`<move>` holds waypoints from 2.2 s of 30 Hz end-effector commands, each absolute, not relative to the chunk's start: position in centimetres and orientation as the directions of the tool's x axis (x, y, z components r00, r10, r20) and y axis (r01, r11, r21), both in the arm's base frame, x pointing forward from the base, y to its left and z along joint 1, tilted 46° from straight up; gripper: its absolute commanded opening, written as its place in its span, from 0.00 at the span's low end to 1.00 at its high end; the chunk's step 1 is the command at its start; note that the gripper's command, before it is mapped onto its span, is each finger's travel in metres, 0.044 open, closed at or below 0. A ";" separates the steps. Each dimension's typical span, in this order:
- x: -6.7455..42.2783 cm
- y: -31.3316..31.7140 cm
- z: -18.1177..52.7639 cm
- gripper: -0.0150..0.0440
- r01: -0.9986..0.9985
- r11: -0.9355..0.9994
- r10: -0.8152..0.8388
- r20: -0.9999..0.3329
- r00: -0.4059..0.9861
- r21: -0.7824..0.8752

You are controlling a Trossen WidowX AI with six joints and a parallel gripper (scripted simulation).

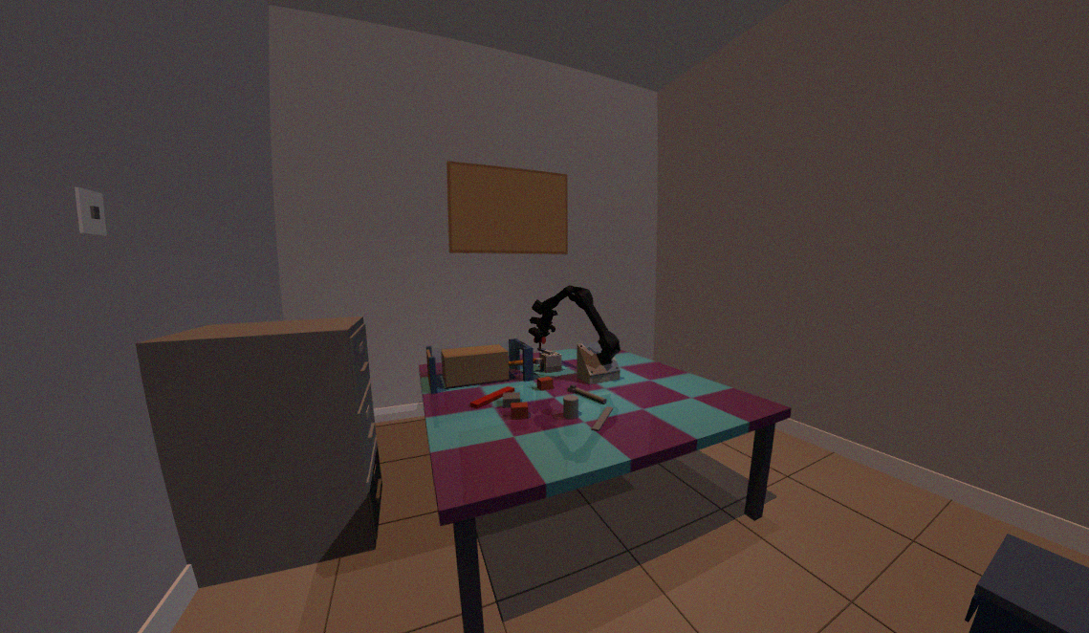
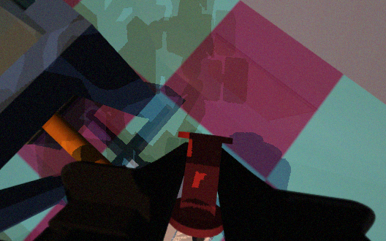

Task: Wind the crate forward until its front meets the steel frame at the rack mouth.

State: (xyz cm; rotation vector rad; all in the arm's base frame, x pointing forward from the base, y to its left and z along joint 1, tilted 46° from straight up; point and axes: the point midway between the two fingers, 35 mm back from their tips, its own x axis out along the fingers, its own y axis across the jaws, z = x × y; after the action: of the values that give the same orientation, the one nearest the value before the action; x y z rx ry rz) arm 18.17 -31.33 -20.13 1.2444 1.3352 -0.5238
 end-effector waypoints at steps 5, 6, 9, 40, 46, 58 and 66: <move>21.3 -30.3 -19.3 0.25 0.846 0.341 0.367 -0.887 0.281 0.410; 21.5 -30.3 -19.2 0.25 0.846 0.340 0.367 -0.887 0.282 0.410; 21.9 -30.1 -19.1 0.25 0.846 0.340 0.367 -0.886 0.282 0.410; 25.4 -27.6 -16.4 0.25 0.845 0.339 0.371 -0.884 0.284 0.413; 25.8 -26.9 -15.8 0.25 0.845 0.338 0.372 -0.884 0.284 0.414; 26.4 -25.6 -14.5 0.25 0.845 0.338 0.373 -0.883 0.284 0.414; 26.6 -24.7 -13.6 0.25 0.845 0.337 0.374 -0.883 0.284 0.415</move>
State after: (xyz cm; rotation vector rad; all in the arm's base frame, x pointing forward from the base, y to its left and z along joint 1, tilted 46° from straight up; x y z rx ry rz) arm 26.36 -26.19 -14.42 1.2276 1.3004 -0.4904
